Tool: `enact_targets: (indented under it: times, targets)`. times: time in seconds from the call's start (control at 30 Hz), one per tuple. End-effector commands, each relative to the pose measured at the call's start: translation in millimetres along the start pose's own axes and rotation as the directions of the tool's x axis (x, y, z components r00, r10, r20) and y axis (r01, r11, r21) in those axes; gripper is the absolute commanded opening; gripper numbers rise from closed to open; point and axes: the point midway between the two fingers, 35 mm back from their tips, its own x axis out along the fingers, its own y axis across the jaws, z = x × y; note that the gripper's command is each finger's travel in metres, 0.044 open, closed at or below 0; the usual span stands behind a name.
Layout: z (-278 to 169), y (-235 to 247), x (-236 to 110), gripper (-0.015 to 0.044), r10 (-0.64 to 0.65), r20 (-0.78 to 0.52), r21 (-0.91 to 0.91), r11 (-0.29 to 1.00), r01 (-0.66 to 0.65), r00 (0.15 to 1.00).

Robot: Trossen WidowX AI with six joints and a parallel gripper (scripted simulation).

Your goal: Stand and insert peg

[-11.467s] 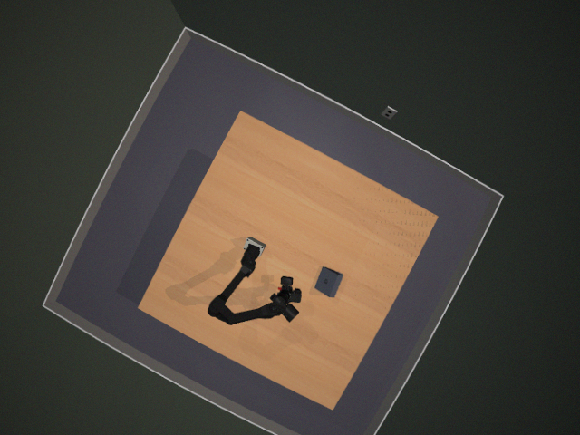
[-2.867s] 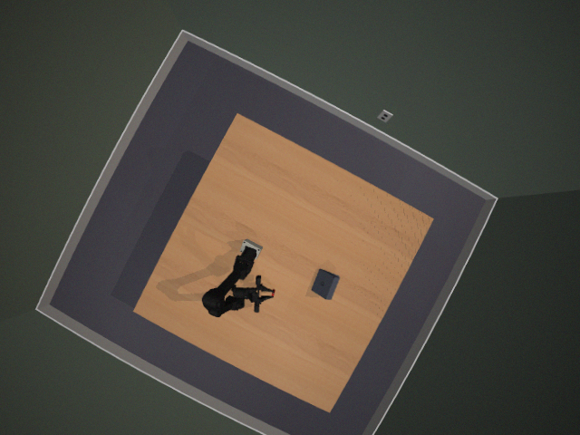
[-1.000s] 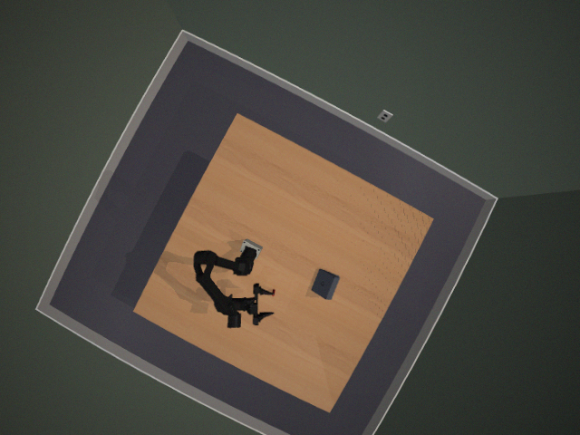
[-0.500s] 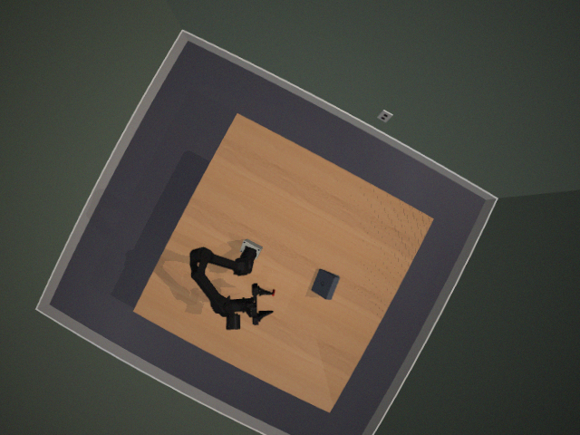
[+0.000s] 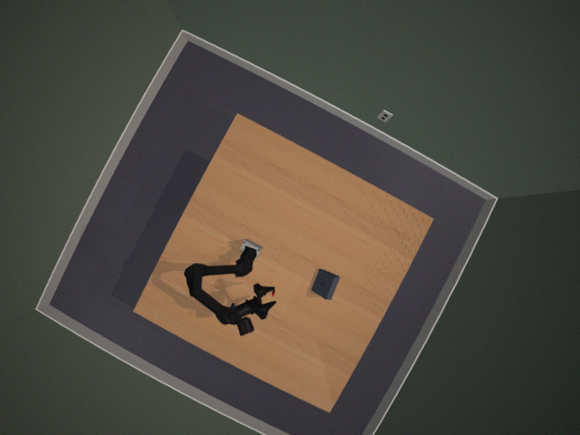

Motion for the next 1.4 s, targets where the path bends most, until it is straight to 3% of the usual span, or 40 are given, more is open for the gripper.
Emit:
enact_targets:
  times: [0.0,0.4,0.73,1.1,1.37]
  targets:
    - [-9,0,8,0.044,0.025,-0.141,0.061,0.998,-0.016,0.99]
    - [-26,-2,19,0.044,0.01,-0.486,0.105,0.993,0.047,0.874]
    - [-29,-13,20,0.044,-0.132,-0.703,-0.017,0.985,0.169,0.699]
    - [-10,-28,21,0.044,-0.4,-0.772,-0.286,0.913,0.291,0.494]
    - [-8,-29,21,0.044,-0.418,-0.769,-0.305,0.905,0.297,0.483]
